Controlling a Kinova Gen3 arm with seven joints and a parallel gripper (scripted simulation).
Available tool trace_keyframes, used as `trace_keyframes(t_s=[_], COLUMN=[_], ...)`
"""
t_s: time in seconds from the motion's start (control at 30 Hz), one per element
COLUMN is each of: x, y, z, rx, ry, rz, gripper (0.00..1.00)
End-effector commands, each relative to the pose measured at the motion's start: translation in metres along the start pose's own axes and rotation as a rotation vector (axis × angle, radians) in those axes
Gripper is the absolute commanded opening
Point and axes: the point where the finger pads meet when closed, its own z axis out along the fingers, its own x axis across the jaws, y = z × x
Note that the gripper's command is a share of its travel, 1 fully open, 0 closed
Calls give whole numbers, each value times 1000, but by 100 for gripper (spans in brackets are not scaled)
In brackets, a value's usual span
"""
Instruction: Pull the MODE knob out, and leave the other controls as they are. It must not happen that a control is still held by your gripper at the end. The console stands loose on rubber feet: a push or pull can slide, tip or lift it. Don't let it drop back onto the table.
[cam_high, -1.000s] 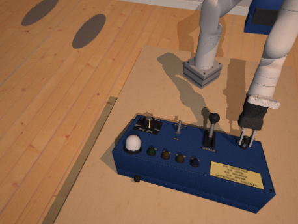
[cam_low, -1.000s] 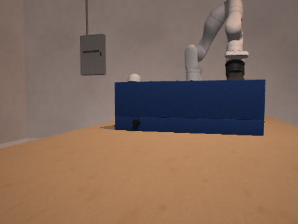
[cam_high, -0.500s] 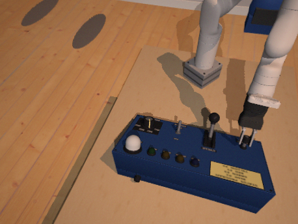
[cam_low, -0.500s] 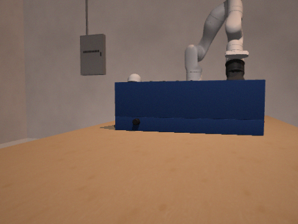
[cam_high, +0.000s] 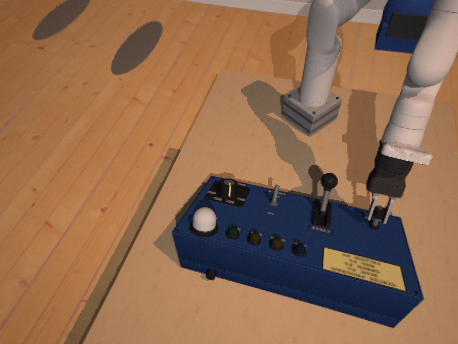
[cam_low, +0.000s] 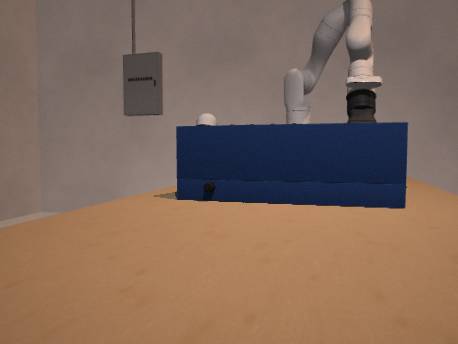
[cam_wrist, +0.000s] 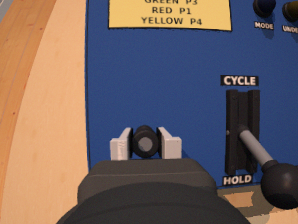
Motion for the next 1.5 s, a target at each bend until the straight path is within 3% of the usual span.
trace_keyframes(t_s=[0.0, 1.47], x=[0, 0], y=[-1, -1], z=[-2, -9], rx=[2, 2], ry=[-2, -2], rz=[1, 1], gripper=[0, 0])
